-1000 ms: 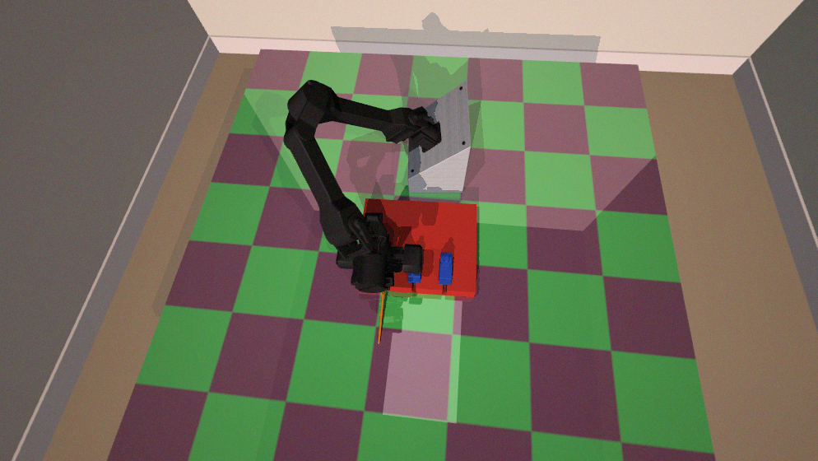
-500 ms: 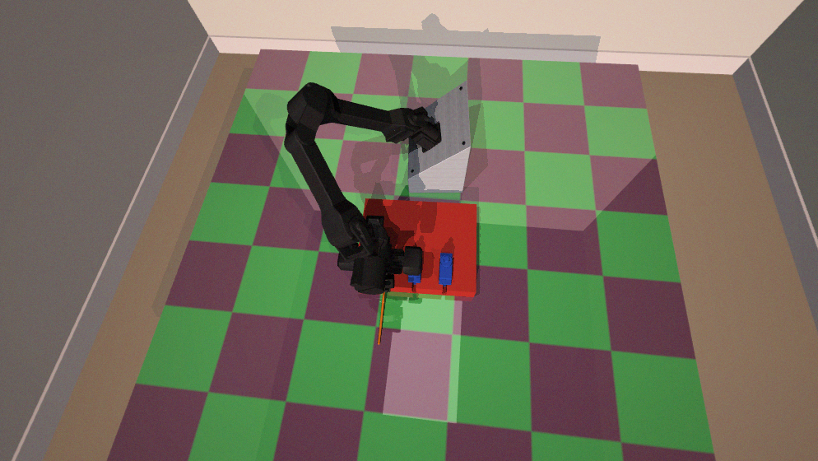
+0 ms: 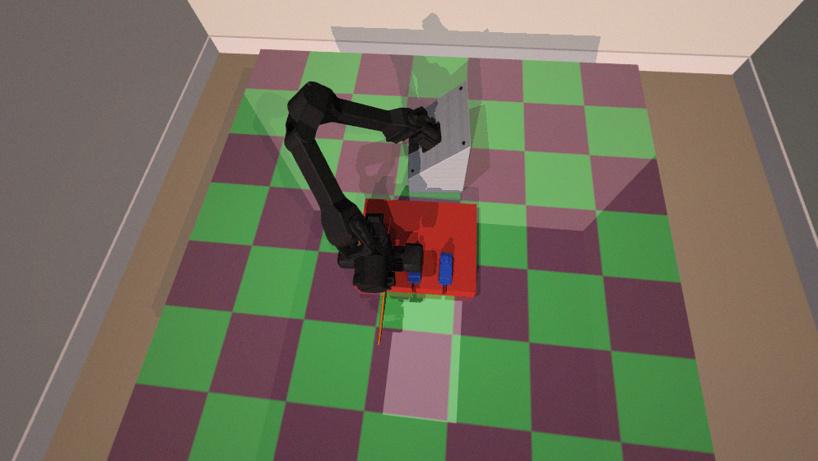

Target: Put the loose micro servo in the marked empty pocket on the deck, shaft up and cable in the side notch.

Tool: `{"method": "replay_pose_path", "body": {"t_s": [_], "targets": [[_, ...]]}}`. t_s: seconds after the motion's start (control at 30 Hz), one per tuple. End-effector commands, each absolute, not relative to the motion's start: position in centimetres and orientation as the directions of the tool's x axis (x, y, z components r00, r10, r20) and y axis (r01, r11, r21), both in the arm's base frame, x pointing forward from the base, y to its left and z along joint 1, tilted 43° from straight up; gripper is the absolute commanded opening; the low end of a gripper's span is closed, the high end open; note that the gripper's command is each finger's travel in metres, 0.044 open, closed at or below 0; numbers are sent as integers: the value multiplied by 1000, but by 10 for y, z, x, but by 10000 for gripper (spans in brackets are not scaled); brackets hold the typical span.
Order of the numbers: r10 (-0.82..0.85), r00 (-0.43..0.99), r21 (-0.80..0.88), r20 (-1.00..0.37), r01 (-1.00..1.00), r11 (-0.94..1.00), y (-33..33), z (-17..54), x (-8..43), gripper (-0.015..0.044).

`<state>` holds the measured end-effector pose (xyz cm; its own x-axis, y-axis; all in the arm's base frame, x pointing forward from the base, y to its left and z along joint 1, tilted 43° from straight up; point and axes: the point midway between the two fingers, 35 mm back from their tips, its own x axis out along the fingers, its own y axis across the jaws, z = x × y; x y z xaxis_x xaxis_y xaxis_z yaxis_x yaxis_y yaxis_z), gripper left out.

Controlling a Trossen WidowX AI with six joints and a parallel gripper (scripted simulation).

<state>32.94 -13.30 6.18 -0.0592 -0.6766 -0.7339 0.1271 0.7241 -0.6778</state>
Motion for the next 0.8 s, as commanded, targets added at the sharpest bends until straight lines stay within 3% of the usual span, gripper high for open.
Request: {"method": "replay_pose_path", "body": {"t_s": [0.0,0.13,0.27,0.47,0.77], "targets": [[-679,-41,-678,-733,133,723,-116,79,330,187],[-679,-41,-678,-733,133,723,-114,78,330,187],[-675,-40,-674,-736,128,727,-102,86,313,292],[-675,-44,-675,-736,129,727,-63,116,241,440],[-677,-45,-676,-734,129,725,-55,124,230,440]]}}
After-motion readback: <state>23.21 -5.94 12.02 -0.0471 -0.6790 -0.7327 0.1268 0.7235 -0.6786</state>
